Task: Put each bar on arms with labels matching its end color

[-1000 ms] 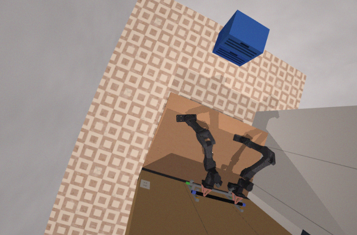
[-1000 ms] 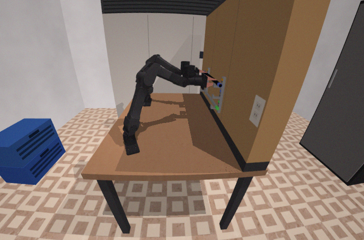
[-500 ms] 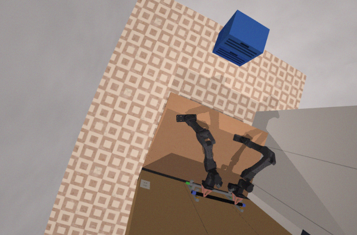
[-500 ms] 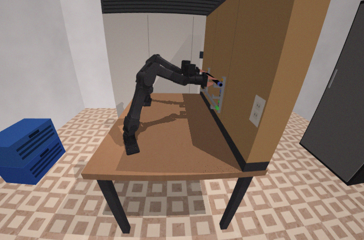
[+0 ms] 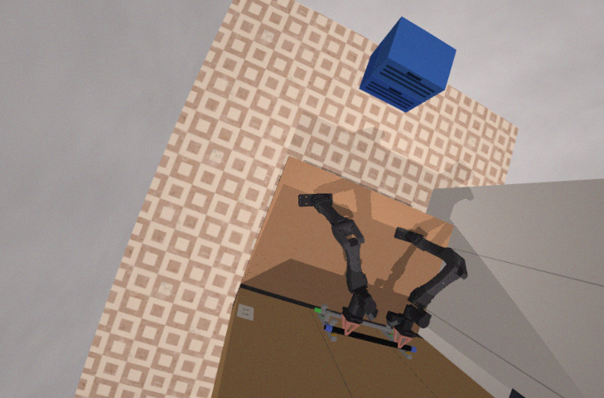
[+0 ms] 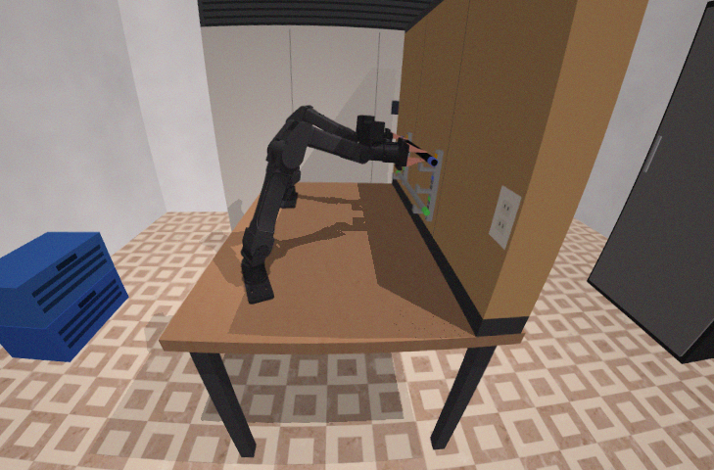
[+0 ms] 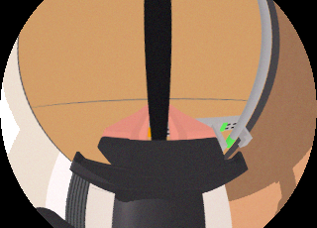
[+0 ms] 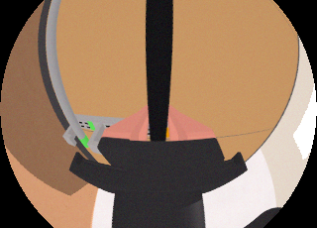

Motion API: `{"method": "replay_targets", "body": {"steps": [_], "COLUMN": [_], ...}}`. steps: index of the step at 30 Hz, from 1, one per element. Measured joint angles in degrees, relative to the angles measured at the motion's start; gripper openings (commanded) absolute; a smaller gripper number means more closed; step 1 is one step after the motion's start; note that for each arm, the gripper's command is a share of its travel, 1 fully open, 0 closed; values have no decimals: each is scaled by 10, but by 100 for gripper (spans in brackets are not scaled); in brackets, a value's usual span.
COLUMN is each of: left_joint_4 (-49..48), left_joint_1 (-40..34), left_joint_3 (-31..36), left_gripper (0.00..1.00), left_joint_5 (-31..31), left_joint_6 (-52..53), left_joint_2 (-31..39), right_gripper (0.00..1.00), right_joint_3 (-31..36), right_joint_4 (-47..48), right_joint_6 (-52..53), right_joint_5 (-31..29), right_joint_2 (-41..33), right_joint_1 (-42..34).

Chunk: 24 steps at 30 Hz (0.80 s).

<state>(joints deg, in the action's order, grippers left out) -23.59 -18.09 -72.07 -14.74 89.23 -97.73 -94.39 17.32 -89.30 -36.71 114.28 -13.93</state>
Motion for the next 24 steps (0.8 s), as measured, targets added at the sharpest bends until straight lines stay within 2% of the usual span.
{"method": "replay_targets", "body": {"steps": [24], "left_joint_4": [33], "left_joint_1": [0], "left_joint_3": [-27], "left_gripper": [0], "left_joint_5": [0], "left_joint_6": [-1], "left_joint_2": [0], "right_gripper": [0], "right_joint_3": [-23], "right_joint_4": [-27], "right_joint_6": [2], "right_joint_5": [-1], "right_joint_2": [0], "right_joint_1": [1]}}
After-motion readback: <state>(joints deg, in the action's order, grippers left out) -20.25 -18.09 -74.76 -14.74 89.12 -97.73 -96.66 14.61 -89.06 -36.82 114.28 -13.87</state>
